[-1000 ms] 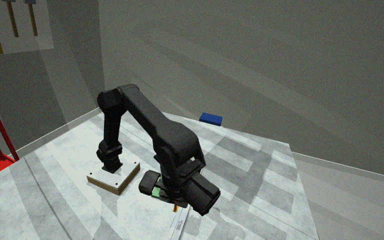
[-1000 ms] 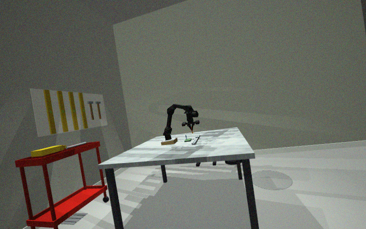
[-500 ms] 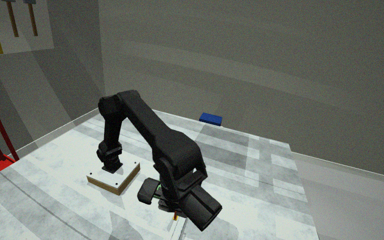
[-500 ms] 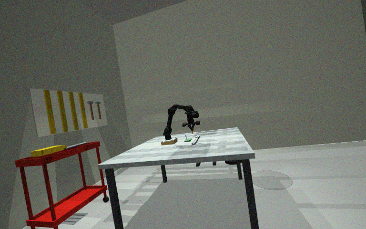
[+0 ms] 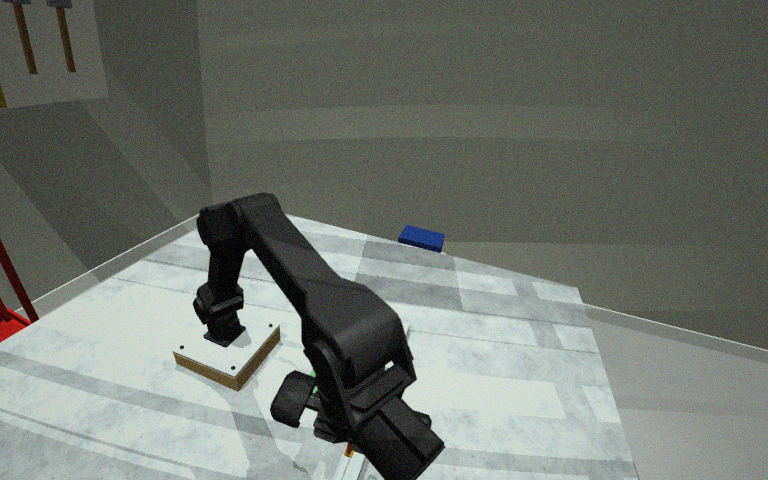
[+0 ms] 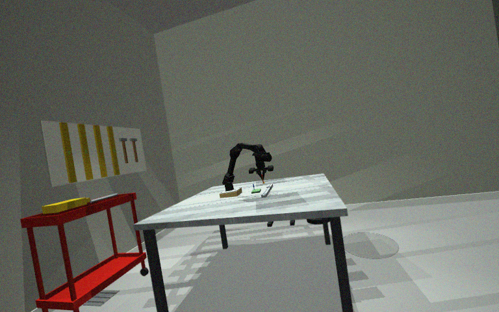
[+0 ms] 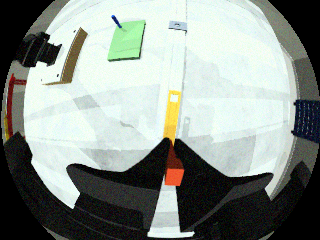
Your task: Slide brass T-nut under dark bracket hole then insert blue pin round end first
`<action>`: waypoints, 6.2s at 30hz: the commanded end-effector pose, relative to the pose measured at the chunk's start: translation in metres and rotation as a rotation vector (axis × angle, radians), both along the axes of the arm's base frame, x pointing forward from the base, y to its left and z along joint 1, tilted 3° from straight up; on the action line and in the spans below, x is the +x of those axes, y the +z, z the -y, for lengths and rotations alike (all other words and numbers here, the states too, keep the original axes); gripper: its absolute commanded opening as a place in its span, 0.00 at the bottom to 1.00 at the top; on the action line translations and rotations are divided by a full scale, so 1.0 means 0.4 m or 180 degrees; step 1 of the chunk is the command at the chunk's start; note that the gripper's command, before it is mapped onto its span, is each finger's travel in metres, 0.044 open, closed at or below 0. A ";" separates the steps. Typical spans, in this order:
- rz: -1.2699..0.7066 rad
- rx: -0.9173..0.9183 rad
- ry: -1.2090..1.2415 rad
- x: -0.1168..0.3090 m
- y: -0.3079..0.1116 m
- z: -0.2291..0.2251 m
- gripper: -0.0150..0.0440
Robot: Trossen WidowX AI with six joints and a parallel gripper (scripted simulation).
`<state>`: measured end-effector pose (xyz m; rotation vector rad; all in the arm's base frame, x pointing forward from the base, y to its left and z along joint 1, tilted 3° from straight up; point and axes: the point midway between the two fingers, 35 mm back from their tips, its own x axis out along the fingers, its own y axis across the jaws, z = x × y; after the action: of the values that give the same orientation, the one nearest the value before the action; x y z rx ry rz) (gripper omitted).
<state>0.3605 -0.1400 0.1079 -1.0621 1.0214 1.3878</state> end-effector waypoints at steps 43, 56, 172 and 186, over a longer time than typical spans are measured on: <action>0.0457 0.0080 -0.0036 0.001 -0.009 0.019 0.00; 0.0589 0.0105 -0.0047 -0.002 -0.012 0.022 0.00; 0.1777 0.0194 -0.0036 -0.053 -0.034 0.032 0.00; 0.1920 0.0189 -0.0020 -0.063 -0.036 0.030 0.00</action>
<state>0.3370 -0.1537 0.0917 -1.3077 0.5529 0.9942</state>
